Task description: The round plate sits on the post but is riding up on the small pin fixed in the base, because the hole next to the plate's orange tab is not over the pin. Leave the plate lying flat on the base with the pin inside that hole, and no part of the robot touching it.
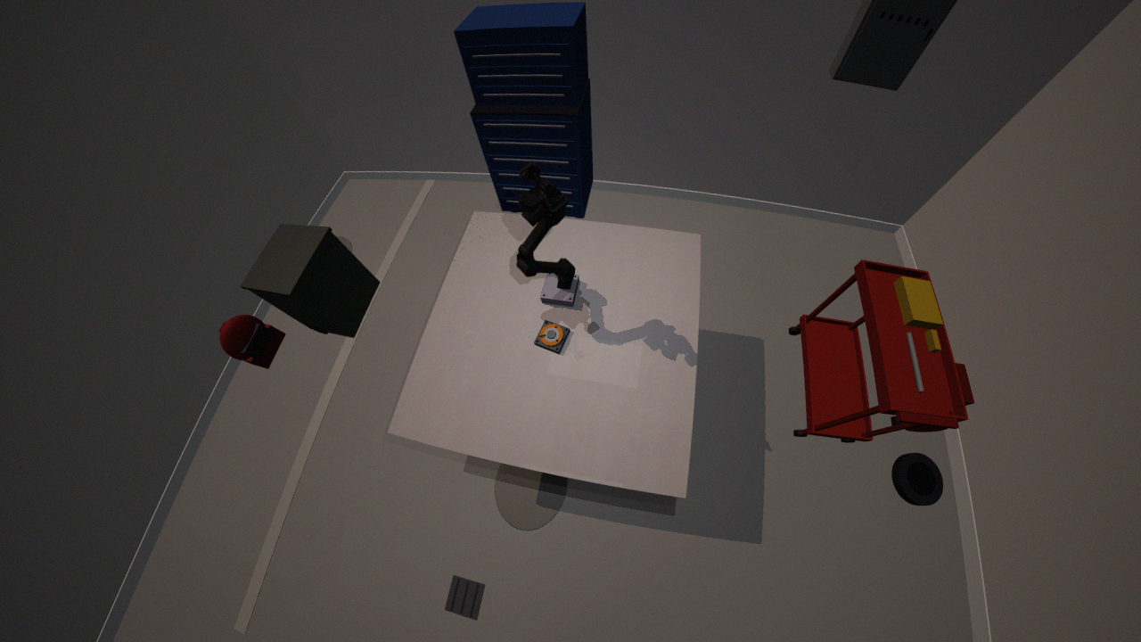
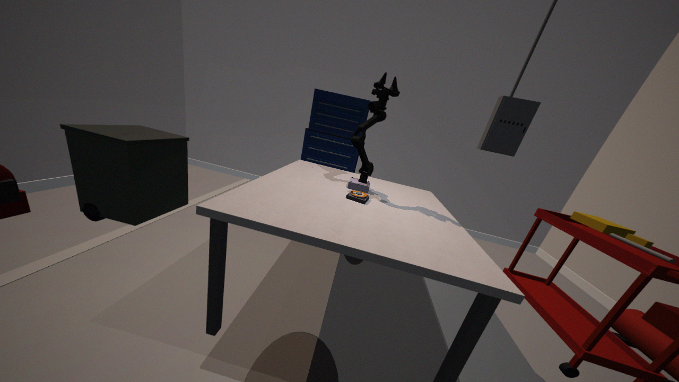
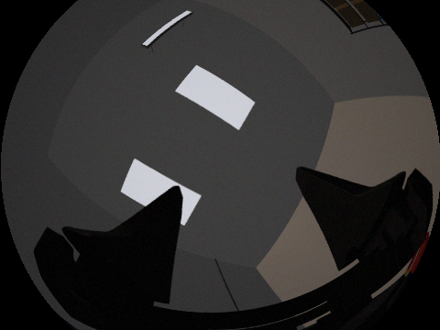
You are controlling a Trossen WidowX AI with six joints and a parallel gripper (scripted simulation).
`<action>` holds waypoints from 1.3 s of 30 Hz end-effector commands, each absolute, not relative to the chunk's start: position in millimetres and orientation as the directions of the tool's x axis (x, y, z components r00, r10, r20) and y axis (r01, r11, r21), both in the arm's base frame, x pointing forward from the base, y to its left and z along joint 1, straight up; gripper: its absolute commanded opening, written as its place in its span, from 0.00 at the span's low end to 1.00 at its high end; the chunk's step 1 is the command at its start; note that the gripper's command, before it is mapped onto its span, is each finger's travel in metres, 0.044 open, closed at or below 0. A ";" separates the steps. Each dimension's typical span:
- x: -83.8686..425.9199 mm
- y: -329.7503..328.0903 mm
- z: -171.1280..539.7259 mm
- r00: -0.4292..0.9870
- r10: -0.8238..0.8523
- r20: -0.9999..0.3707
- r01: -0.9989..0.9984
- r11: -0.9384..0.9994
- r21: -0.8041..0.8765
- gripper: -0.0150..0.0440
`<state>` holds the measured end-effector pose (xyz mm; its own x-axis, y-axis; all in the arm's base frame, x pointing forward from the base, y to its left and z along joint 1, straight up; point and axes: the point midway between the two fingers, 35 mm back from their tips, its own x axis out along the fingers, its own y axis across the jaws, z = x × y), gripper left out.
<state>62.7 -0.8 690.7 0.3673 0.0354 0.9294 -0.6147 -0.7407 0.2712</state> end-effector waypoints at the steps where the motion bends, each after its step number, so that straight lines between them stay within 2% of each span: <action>1: 61.4 -0.4 690.8 0.365 0.034 0.931 -0.622 -0.734 0.271 0.89; 4: 43.0 9.5 692.5 0.315 0.033 0.949 -0.722 -0.641 0.262 0.75; 8: 7.6 51.2 692.9 0.197 0.130 0.972 -0.846 -0.478 0.236 0.58; 12: 6.5 66.7 687.6 0.202 0.149 0.968 -0.898 -0.367 0.244 0.40; 15: -4.5 106.4 680.4 0.153 0.252 0.955 -0.949 -0.231 0.213 0.26; 19: -3.1 130.3 675.2 0.134 0.310 0.941 -0.980 -0.098 0.172 0.25; 24: 15.0 207.3 644.0 0.156 0.520 0.840 -0.985 0.143 0.094 0.25; 27: 28.9 232.4 628.7 0.186 0.588 0.787 -0.973 0.220 0.065 0.25; 32: 96.7 295.1 566.0 0.347 0.749 0.564 -0.899 0.437 -0.029 0.25; 34: 107.6 299.1 558.0 0.372 0.757 0.536 -0.886 0.462 -0.038 0.25; 39: 194.2 309.0 493.8 0.572 0.758 0.312 -0.773 0.626 -0.102 0.25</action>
